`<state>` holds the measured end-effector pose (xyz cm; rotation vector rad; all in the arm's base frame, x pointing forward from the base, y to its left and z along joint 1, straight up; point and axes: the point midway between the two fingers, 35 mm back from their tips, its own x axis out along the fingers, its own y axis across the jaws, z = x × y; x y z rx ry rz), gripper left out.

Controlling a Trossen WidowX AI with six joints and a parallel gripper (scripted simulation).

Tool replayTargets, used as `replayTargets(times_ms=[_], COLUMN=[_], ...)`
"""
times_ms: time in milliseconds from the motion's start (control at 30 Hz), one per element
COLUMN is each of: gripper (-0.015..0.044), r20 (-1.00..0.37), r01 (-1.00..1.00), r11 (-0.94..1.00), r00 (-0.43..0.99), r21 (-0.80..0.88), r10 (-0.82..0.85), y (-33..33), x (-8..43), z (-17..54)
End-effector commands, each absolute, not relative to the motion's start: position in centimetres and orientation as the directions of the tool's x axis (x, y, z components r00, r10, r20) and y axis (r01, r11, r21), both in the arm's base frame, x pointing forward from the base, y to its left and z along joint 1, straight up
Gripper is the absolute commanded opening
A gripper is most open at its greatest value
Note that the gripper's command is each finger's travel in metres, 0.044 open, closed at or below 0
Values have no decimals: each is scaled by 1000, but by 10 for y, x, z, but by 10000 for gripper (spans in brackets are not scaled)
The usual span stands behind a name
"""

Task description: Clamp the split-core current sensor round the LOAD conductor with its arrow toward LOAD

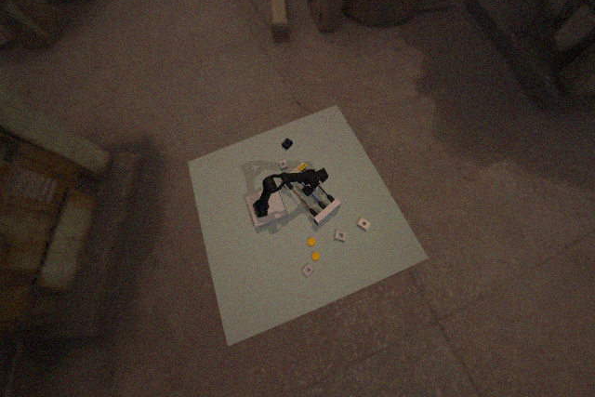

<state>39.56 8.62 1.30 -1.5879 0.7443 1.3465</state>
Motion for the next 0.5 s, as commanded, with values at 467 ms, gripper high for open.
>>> replayTargets(times_ms=[467], gripper=[227], r20=[-969], r01=[-875], r11=[-416], r00=[227], r21=[-249], r10=[102], y=[86], x=[396], z=[13])
